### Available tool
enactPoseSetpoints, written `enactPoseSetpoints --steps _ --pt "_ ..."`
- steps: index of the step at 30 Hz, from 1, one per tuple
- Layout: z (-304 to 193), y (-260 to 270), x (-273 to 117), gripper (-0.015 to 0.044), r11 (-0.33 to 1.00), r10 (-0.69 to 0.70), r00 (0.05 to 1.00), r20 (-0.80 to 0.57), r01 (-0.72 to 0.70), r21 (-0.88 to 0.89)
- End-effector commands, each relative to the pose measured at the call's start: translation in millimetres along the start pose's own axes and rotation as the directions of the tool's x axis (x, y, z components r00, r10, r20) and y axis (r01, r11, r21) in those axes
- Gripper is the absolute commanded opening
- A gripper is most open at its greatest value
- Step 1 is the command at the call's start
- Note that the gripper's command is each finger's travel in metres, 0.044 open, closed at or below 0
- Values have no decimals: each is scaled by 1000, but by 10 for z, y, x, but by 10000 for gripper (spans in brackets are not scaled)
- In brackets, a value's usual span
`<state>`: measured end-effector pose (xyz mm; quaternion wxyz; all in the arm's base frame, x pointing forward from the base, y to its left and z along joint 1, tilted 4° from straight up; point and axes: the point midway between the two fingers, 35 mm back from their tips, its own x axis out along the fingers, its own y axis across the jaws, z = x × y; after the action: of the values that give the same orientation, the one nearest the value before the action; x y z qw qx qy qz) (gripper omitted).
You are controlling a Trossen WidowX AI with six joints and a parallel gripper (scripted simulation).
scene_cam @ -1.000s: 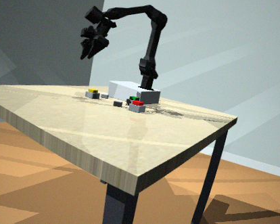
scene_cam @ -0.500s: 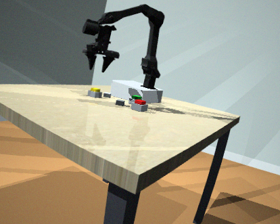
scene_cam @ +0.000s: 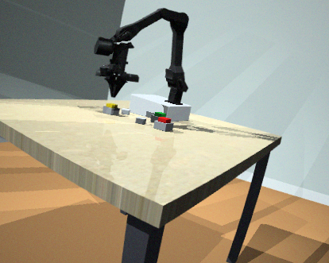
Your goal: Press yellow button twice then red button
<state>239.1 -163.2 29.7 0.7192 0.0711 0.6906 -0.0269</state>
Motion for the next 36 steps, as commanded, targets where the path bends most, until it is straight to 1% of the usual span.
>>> enactPoseSetpoints --steps 1,6,24,36 --pt "-8 -4 14 20 1000 -3 1000 -4 3 3" --pt "-7 -5 39 20 1000 -3 1000 -4 3 3" --pt "-10 -4 331 20 1000 -3 1000 -4 3 3" --pt "-11 -4 342 20 1000 -3 1000 -4 3 3"
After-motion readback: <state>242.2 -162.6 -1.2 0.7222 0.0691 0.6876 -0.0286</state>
